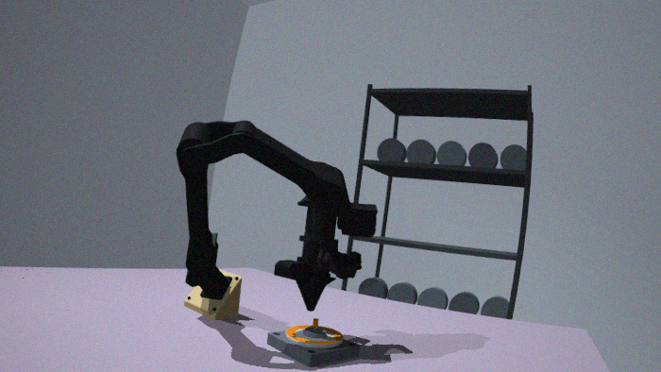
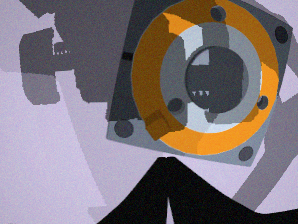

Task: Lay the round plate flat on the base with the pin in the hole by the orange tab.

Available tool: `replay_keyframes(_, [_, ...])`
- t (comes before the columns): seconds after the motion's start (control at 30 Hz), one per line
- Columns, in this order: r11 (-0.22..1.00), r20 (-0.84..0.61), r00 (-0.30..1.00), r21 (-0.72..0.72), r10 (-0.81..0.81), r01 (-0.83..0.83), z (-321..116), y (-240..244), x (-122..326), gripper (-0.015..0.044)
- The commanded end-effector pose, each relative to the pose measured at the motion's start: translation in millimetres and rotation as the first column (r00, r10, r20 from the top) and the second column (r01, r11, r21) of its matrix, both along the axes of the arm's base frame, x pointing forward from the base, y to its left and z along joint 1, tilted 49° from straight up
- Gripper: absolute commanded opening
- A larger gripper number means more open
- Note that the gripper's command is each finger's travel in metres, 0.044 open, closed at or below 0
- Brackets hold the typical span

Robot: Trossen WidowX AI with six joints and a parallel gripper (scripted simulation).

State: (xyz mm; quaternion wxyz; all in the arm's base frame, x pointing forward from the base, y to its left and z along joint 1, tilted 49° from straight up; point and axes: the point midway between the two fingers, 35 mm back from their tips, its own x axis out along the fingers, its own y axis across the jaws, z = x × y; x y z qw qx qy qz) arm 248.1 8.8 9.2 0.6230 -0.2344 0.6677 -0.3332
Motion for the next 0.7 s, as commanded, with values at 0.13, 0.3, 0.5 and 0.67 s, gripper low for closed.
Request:
replay_keyframes(0.13, [1.000, -0.014, 1.000, -0.011, 0.000, 0.000, -13.3, -18.1, -7.2, 0.0000])
replay_keyframes(0.3, [1.000, -0.014, 1.000, -0.011, 0.000, 0.000, -15.1, -16.8, -4.8, 0.0000])
replay_keyframes(0.5, [1.000, -0.013, 1.000, -0.011, 0.000, 0.000, -19.5, -13.8, 1.8, 0.0000])
replay_keyframes(0.67, [1.000, -0.013, 1.000, -0.011, 0.000, 0.000, -22.7, -12.4, 7.8, 0.0000])
